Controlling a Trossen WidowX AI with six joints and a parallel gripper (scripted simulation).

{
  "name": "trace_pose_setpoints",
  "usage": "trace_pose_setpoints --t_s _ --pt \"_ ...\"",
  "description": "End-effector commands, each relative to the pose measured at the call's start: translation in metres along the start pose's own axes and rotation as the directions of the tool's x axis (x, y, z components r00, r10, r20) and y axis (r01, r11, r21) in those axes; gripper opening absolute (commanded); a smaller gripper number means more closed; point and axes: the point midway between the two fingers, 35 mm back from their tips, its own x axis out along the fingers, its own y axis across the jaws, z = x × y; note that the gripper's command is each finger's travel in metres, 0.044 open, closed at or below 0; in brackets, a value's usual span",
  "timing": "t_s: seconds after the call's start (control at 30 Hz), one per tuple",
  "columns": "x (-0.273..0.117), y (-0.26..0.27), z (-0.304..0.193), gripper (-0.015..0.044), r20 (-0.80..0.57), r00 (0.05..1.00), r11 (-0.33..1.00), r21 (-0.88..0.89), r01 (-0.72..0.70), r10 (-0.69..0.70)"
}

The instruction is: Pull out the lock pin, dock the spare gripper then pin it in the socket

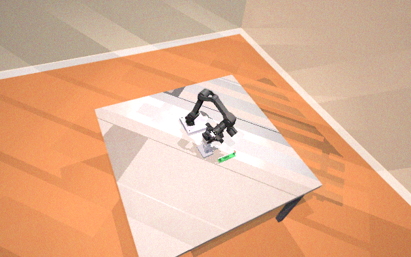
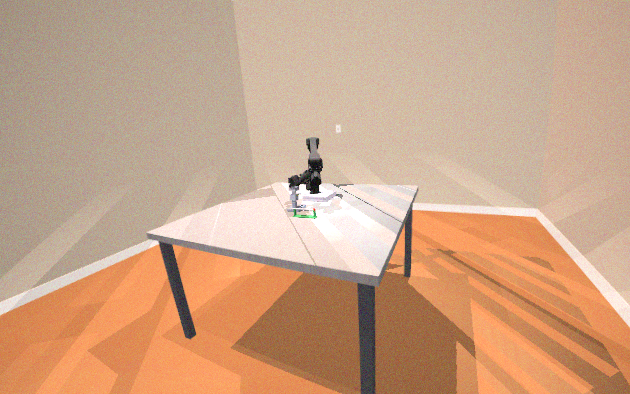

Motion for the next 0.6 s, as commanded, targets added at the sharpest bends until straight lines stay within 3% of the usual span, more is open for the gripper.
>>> trace_pose_setpoints --t_s 0.0,0.57 --pt "0.003 -0.001 0.004 0.0000 -0.004 1.000 1.000 -0.002 0.005 -0.005" --pt "0.012 -0.001 0.019 0.0000 -0.004 1.000 1.000 0.000 0.006 -0.006"
